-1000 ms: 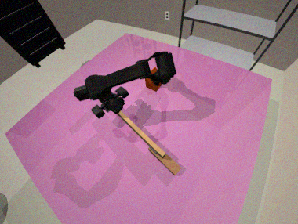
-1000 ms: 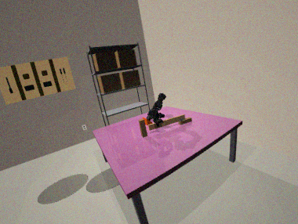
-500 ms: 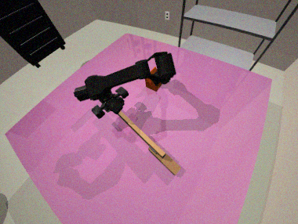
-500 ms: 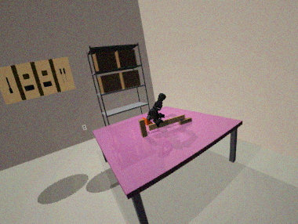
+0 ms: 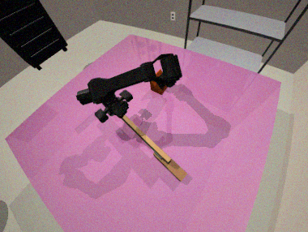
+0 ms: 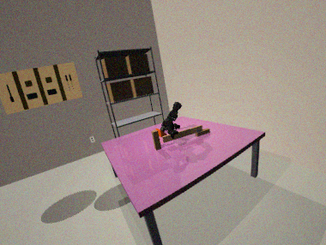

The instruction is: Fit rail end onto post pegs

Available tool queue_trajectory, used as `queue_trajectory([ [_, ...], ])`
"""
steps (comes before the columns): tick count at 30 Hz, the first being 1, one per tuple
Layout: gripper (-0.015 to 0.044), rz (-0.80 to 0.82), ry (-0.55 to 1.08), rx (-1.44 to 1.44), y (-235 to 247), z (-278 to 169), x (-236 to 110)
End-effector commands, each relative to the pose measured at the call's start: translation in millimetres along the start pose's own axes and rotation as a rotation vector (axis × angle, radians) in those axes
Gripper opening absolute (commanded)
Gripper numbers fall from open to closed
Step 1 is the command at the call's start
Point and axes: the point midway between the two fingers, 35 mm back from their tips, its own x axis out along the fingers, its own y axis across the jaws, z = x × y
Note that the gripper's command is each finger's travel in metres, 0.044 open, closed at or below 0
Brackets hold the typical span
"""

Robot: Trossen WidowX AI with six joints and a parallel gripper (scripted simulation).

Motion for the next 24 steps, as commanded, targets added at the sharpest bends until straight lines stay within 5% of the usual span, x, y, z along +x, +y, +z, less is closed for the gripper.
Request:
queue_trajectory([
  [1,0.0000,-0.005,-0.002,0.004,0.0,1.9,-2.8],
  [24,0.0000,-0.005,-0.002,0.004,-0.3,2.3,-1.2],
])
